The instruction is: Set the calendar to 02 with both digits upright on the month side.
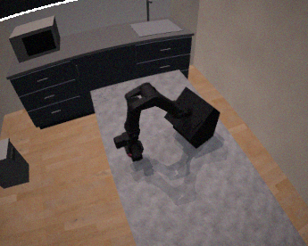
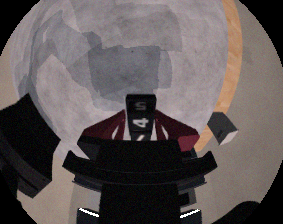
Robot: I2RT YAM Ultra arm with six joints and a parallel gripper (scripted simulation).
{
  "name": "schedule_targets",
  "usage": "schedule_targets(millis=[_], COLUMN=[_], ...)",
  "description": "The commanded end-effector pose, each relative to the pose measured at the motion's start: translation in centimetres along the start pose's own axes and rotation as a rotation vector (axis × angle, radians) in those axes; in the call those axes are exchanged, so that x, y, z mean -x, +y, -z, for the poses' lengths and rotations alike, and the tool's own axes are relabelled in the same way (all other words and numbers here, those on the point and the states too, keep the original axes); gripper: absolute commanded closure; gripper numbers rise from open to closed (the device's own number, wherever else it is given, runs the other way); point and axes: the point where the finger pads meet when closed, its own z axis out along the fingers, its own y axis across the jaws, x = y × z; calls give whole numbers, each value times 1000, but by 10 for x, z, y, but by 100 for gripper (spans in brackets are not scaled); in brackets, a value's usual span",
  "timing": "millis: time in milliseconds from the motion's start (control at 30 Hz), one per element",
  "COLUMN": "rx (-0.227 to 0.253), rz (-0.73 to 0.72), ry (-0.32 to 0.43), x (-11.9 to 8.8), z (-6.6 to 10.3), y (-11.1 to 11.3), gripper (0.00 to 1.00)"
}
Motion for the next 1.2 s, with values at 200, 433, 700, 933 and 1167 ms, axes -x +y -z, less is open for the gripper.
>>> schedule_targets(millis=[200, 433, 700, 933, 1167], rx=[-10, -10, -10, -10, -10], rz=[1, 1, 1, 1, 1], ry=[-2, -2, -2, -2, -2], x=[1, 1, 1, 1, 1], z=[2, 2, 2, 2, 2], y=[-3, -3, -3, -3, -3], gripper=[73, 73, 73, 73, 73])
